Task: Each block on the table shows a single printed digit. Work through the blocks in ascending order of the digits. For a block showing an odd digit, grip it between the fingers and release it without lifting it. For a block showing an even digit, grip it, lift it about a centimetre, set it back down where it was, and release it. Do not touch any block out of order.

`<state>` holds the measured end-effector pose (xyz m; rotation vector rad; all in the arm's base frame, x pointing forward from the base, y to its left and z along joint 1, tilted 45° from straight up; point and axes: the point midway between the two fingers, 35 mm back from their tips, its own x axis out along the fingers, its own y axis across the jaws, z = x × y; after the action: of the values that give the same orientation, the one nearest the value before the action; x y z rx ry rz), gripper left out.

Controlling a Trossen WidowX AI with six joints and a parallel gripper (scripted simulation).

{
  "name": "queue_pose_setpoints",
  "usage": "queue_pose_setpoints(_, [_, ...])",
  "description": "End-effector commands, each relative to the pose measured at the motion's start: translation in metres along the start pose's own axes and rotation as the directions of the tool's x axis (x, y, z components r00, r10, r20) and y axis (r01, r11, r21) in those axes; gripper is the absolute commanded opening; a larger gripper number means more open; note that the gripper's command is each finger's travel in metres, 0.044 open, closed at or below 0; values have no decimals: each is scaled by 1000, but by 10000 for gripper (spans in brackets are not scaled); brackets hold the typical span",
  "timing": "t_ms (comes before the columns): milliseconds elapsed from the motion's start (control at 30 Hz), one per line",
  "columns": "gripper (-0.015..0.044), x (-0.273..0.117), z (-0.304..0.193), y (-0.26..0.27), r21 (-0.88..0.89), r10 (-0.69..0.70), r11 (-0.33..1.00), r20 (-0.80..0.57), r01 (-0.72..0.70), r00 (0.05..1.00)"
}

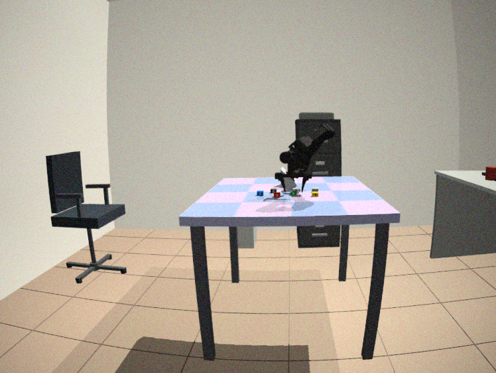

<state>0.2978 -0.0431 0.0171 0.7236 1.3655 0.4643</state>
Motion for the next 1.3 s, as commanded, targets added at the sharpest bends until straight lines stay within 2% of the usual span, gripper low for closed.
queue_pose_setpoints(0, [400, -22, 1, 0, 0, 0, 1000, 4, 0, 1000])
queue_pose_setpoints(167, [400, -34, 0, 0, 0, 1, 1000, 3, -1, 1000])
queue_pose_setpoints(233, [348, -42, 2, -1, 0, -1, 1000, 3, 1, 1000])
queue_pose_setpoints(400, [216, -106, 1, -1, 1, -3, 1000, 2, 3, 1000])
queue_pose_setpoints(533, [120, -115, 0, -1, 1, -3, 1000, 2, 3, 1000])
queue_pose_setpoints(833, [120, -115, -2, -1, 2, -3, 1000, 2, 3, 1000])
queue_pose_setpoints(1067, [120, -115, -77, 14, 6, -2, 1000, -2, 2, 1000])
queue_pose_setpoints(1267, [120, -114, -85, 16, 6, -1, 1000, -3, 1, 1000])
